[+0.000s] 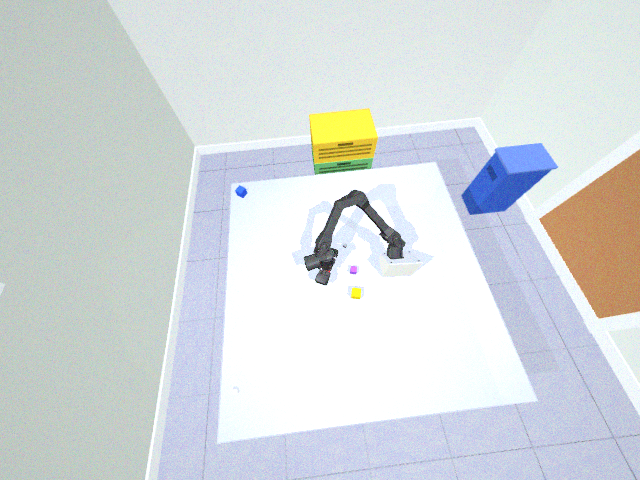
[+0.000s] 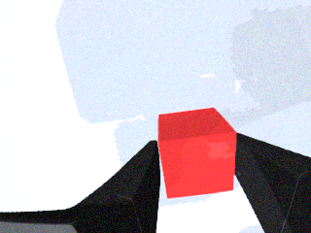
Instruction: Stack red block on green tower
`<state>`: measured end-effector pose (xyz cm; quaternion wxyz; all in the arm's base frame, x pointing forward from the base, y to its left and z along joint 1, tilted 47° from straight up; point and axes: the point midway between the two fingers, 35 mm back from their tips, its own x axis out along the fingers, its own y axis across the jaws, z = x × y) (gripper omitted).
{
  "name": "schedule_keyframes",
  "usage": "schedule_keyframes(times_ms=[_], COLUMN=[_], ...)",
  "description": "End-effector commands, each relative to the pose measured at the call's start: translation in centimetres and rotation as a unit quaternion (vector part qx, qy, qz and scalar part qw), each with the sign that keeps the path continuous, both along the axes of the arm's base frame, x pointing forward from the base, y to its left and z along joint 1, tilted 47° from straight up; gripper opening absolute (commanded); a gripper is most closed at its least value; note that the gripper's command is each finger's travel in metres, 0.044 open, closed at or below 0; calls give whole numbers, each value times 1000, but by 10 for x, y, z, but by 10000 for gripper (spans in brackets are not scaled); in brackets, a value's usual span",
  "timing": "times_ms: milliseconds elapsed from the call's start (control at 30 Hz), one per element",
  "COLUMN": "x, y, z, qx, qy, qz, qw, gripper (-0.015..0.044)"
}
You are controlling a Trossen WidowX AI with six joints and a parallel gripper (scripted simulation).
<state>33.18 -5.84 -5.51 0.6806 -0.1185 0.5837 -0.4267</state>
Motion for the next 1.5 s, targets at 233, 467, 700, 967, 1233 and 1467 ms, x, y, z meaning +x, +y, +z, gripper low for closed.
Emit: schedule_keyframes(times_ms=[233, 467, 700, 967, 1233, 1467], x=[0, 2, 3, 5, 6, 8], y=[1, 23, 48, 77, 84, 69], z=[1, 22, 45, 73, 78, 99], qx=[0, -1, 0, 1, 0, 3], qy=[0, 1, 1, 1, 1, 2], qz=[1, 2, 3, 3, 5, 3], qw=[1000, 1000, 1000, 1000, 1000, 1000], gripper=[45, 0, 0, 0, 0, 0])
